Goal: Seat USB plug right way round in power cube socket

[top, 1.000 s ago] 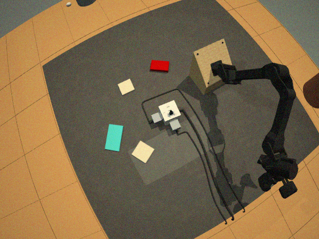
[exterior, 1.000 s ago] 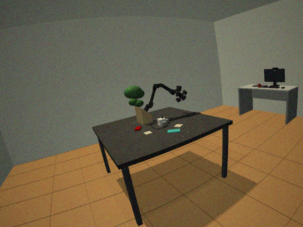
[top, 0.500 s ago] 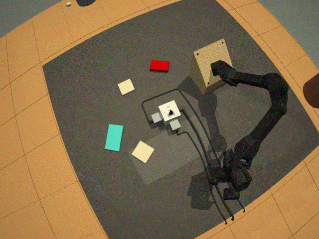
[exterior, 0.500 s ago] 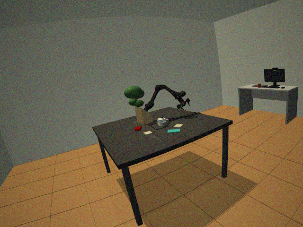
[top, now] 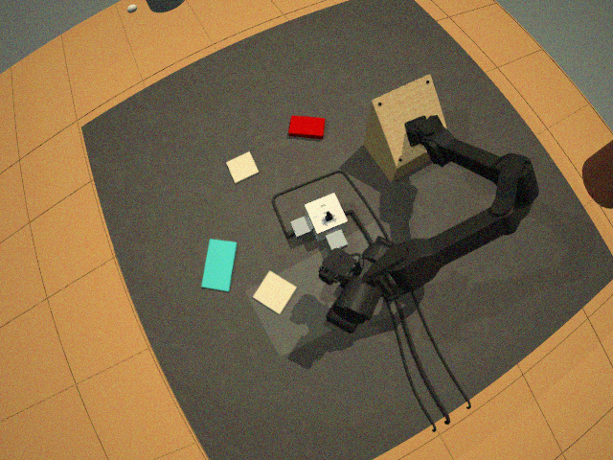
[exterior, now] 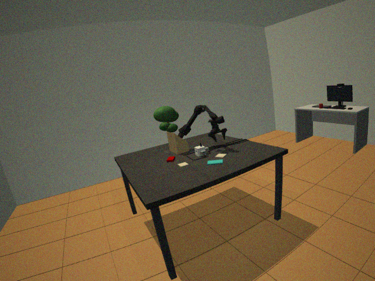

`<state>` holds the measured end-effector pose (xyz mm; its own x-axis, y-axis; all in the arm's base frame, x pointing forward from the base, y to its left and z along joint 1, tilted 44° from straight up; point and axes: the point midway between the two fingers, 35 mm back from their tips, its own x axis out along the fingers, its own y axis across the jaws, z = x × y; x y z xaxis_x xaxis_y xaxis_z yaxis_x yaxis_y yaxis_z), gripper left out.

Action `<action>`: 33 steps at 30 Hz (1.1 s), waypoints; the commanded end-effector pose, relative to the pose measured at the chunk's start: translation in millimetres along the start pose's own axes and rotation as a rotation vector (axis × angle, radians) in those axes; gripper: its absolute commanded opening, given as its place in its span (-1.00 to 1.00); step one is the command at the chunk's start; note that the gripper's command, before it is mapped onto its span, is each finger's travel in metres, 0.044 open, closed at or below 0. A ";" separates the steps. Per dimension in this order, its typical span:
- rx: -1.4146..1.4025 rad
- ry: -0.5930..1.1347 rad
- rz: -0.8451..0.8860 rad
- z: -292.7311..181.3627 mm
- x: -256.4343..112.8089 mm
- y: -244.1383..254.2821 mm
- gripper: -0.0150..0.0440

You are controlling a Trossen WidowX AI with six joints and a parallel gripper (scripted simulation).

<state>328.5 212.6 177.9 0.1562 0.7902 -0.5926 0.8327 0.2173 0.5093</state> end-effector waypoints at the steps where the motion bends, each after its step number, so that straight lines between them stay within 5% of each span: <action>1: 0.174 -0.089 -0.081 63.6 -20.4 -31.4 1.00; 11: 0.578 -0.116 -0.237 145.3 -79.7 -114.6 1.00; 33: 0.579 -0.115 -0.237 147.8 -66.9 -116.6 1.00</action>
<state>299.6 47.6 69.3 -0.0377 0.6849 -0.7277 0.9991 0.0121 -0.0403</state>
